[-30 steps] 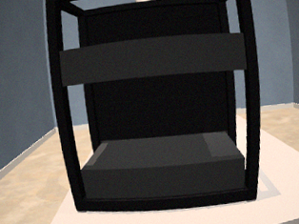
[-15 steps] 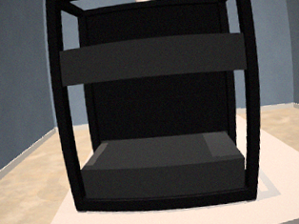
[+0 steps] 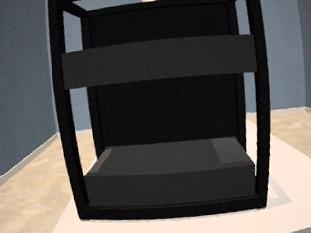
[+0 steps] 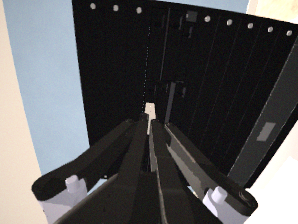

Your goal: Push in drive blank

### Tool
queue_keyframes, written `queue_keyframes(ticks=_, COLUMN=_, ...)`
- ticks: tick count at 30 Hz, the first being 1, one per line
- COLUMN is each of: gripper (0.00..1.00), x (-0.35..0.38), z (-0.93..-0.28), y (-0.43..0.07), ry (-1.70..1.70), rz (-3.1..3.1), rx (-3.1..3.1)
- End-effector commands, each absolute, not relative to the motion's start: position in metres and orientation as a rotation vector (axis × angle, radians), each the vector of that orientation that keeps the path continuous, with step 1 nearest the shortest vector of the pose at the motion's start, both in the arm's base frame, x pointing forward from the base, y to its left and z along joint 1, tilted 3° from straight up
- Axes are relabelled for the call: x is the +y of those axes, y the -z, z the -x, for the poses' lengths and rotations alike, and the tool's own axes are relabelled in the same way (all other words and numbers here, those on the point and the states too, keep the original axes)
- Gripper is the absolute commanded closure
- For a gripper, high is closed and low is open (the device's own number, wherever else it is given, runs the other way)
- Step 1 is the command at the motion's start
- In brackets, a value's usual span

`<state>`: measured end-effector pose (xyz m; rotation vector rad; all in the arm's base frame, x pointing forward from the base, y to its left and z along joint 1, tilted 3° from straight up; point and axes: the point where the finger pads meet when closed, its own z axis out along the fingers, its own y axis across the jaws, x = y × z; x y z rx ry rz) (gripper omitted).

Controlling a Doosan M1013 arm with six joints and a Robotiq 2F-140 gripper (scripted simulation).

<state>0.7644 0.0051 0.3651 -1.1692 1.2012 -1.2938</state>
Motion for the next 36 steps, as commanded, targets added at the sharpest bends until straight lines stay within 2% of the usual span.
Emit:
queue_keyframes(ticks=1, gripper=1.0, x=0.005, z=-0.764, y=-0.365, ry=1.294, rz=1.169, rx=1.201)
queue_keyframes(ticks=36, gripper=1.0, x=0.004, z=-0.784, y=-0.366, ry=1.294, rz=1.169, rx=1.201)
